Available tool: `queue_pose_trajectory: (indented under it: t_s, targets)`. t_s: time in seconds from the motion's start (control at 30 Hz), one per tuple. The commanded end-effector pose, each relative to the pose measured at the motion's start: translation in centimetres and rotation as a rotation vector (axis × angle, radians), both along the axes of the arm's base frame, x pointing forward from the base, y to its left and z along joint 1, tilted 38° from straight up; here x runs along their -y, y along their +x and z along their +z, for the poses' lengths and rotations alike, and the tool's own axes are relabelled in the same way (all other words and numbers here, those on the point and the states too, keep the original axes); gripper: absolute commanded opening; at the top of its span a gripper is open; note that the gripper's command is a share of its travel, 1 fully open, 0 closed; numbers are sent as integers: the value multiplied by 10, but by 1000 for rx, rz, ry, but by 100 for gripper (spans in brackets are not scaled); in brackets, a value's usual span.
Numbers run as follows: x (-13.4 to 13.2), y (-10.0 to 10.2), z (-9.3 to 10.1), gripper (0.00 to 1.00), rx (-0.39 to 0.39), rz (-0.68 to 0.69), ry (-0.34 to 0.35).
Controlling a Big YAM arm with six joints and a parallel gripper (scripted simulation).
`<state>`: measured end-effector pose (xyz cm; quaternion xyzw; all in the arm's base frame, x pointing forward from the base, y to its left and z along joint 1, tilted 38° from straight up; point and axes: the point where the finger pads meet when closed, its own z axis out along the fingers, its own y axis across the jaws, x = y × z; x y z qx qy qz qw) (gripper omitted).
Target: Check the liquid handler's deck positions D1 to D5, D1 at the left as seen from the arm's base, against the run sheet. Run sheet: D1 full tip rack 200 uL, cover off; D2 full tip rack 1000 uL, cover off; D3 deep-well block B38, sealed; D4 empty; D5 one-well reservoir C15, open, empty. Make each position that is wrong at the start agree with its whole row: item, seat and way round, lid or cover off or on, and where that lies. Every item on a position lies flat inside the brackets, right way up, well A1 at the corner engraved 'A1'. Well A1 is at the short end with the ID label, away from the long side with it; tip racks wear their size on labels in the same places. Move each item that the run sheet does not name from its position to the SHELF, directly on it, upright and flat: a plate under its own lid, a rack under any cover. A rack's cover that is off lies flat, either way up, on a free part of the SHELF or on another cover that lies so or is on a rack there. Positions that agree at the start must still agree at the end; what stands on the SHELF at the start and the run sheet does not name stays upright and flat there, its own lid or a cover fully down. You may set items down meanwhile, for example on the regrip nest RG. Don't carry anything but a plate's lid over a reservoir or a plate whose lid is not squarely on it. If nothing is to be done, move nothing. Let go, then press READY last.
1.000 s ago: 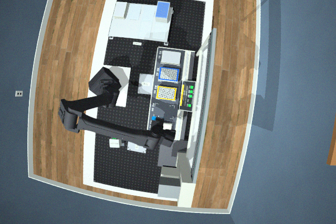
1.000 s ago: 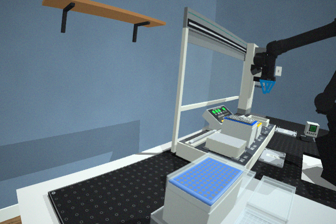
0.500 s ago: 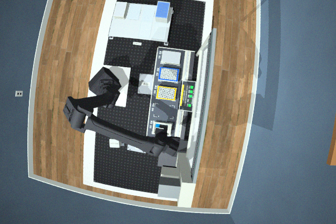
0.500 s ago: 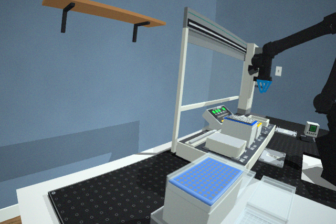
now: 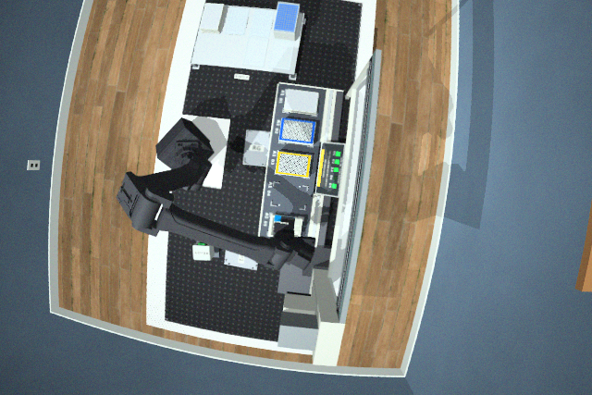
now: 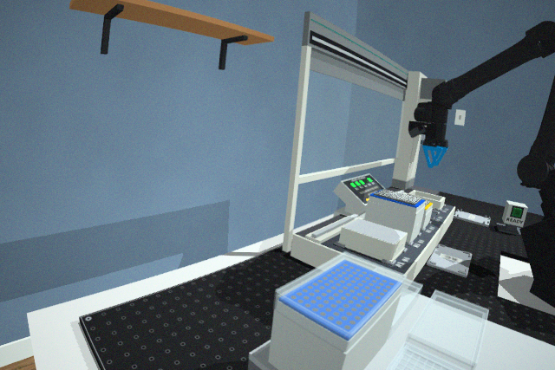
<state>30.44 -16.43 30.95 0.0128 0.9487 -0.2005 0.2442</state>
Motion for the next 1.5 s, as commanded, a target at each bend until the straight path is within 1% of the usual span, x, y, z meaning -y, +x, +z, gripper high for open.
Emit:
queue_pose_trajectory:
  t_s: [0.0, 0.97, 1.0, 1.07, 1.27, 1.33, 1.47]
  targets:
    - [2, 4, 26, 100, 57, 1, -25]
    - [2, 4, 26, 100, 57, 1, -25]
    - [-7, 2, 17, 100, 64, 3, -22]
    - [-7, 2, 17, 100, 64, 3, -22]
    - [-35, 4, 3, 100, 54, 3, -14]
    - [-44, 7, -5, 100, 38, 3, -9]
    - [-63, 7, -13, 100, 31, 3, -7]
